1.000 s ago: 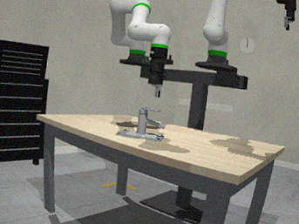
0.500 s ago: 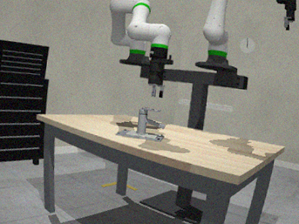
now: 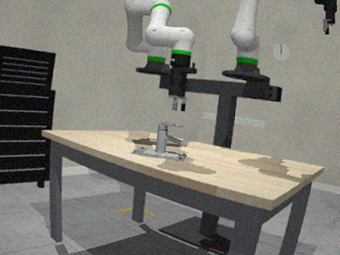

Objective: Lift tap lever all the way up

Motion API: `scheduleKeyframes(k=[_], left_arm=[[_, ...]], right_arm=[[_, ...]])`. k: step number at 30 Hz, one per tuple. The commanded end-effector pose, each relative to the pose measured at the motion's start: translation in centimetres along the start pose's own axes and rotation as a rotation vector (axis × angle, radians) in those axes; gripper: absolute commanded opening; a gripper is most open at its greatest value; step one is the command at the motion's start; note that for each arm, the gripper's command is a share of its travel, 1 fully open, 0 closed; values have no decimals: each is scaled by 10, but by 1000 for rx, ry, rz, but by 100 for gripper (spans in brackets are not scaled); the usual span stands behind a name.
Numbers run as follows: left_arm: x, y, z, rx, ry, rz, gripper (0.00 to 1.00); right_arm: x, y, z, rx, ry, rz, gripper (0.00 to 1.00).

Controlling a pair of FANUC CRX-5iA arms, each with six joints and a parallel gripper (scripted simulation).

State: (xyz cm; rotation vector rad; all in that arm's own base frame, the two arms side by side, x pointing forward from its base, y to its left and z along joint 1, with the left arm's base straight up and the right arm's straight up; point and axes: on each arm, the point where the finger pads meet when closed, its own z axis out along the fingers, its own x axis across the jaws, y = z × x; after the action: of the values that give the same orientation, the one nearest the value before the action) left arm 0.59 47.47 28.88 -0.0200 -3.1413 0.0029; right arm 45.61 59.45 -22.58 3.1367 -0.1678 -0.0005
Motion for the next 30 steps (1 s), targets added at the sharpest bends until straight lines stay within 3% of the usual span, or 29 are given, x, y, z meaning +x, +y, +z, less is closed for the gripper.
scheduleKeyframes(k=[1,30], left_arm=[[0,0,-1,-2,0,0,100],[0,0,-1,-2,0,0,100]], right_arm=[[1,-1,-1,2,1,0,100],[1,-1,36,2,1,0,100]])
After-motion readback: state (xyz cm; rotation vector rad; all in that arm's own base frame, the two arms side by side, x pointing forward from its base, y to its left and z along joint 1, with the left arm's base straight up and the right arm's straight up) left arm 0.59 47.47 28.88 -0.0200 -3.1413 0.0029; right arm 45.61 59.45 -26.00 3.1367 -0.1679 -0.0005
